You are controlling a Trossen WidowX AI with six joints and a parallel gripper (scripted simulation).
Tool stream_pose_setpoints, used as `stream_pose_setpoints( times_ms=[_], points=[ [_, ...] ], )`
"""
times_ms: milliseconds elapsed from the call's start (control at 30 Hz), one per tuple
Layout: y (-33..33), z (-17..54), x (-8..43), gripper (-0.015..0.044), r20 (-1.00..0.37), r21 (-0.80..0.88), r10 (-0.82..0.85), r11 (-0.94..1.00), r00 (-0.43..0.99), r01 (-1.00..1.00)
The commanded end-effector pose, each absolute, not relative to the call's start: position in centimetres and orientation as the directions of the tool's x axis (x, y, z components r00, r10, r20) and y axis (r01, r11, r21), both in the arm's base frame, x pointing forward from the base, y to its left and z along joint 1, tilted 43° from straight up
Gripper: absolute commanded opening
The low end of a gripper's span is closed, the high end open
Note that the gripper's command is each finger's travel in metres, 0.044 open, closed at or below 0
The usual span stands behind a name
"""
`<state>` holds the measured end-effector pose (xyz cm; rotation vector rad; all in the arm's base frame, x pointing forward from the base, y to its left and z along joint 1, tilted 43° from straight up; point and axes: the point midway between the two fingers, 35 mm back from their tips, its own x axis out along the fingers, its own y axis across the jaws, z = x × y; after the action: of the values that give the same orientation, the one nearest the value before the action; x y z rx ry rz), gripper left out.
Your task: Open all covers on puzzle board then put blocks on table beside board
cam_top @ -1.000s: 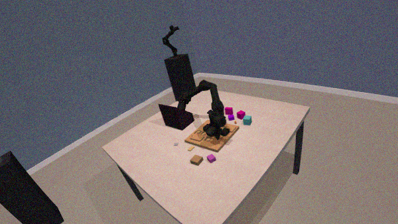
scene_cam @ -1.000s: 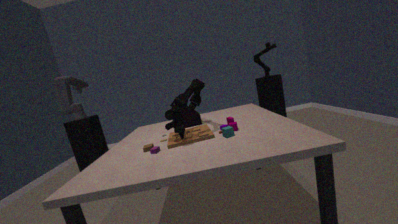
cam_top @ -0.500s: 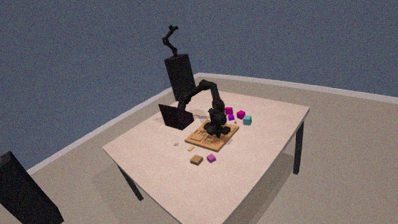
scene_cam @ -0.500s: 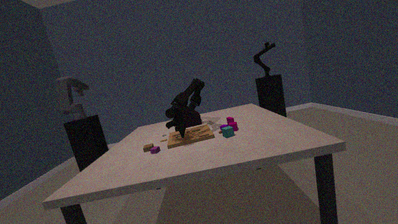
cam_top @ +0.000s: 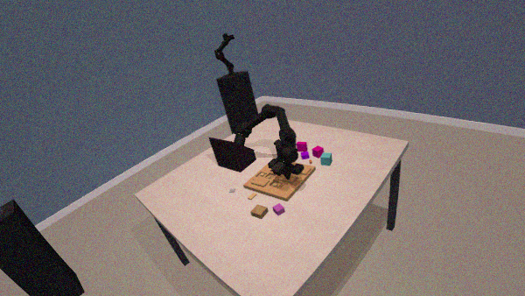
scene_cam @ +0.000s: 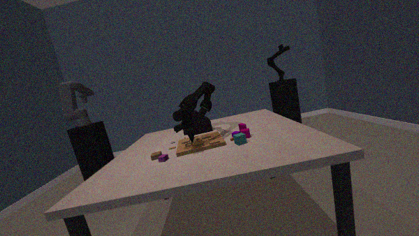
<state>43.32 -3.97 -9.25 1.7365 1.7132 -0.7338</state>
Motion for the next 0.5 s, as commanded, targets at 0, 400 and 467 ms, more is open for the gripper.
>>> stream_pose_setpoints(
  times_ms=[0,400,467],
  points=[
    [-4.6,-8.7,43.4,0.0,-0.74,0.034,0.673,-0.003,0.028,0.999],
    [-5.6,-7.5,43.4,0.0,-0.74,0.034,0.672,-0.003,0.028,0.999],
    [-5.2,-7.9,43.0,0.0,-0.736,0.029,0.677,0.0,0.021,1.0]
  ],
)
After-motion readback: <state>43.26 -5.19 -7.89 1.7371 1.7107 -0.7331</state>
